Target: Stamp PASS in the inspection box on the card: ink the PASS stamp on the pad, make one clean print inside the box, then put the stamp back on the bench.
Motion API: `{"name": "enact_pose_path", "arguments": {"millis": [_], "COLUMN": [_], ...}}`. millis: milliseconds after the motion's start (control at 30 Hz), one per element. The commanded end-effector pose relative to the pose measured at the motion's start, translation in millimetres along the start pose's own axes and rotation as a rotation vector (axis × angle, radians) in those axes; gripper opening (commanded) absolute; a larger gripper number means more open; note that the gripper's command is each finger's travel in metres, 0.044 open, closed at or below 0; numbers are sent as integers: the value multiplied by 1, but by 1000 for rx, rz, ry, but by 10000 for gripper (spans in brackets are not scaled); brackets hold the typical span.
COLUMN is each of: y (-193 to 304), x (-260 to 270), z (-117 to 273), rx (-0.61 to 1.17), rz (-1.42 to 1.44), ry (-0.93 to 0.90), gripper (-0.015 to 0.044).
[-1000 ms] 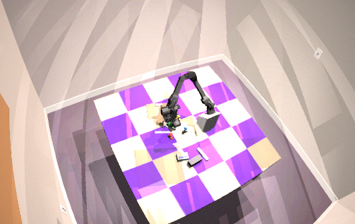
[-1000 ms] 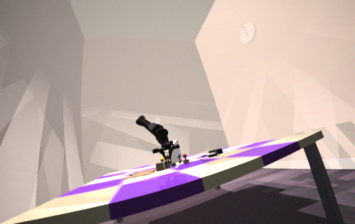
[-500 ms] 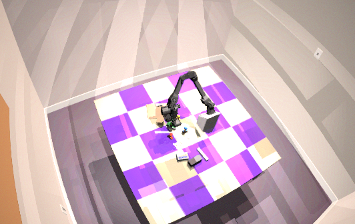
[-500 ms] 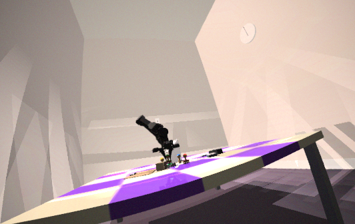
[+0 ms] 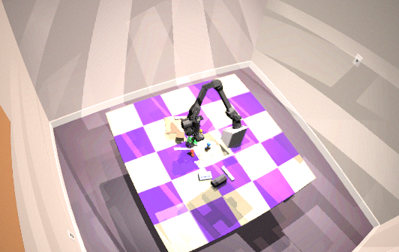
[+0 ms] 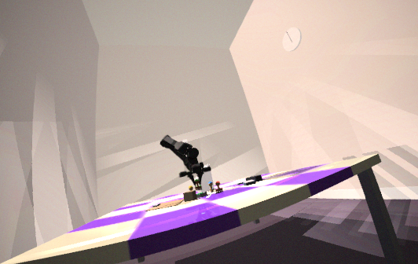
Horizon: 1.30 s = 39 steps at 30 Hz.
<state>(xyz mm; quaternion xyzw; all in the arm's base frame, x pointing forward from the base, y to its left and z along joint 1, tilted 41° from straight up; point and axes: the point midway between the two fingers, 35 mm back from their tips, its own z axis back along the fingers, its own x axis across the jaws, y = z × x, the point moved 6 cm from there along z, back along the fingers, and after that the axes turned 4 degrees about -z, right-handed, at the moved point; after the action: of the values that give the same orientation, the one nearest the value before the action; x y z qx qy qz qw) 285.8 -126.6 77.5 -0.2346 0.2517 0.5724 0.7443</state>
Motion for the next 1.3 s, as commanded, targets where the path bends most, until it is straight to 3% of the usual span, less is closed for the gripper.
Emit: {"name": "enact_pose_path", "arguments": {"millis": [0,700,1267], "y": [-3,-3,-26], "x": [-2,1,98], "z": [10,35,38], "rx": [-10,-11,-10], "rz": [-13,-19,-186], "ry": [4,3,-19], "gripper": [0,0,0]}}
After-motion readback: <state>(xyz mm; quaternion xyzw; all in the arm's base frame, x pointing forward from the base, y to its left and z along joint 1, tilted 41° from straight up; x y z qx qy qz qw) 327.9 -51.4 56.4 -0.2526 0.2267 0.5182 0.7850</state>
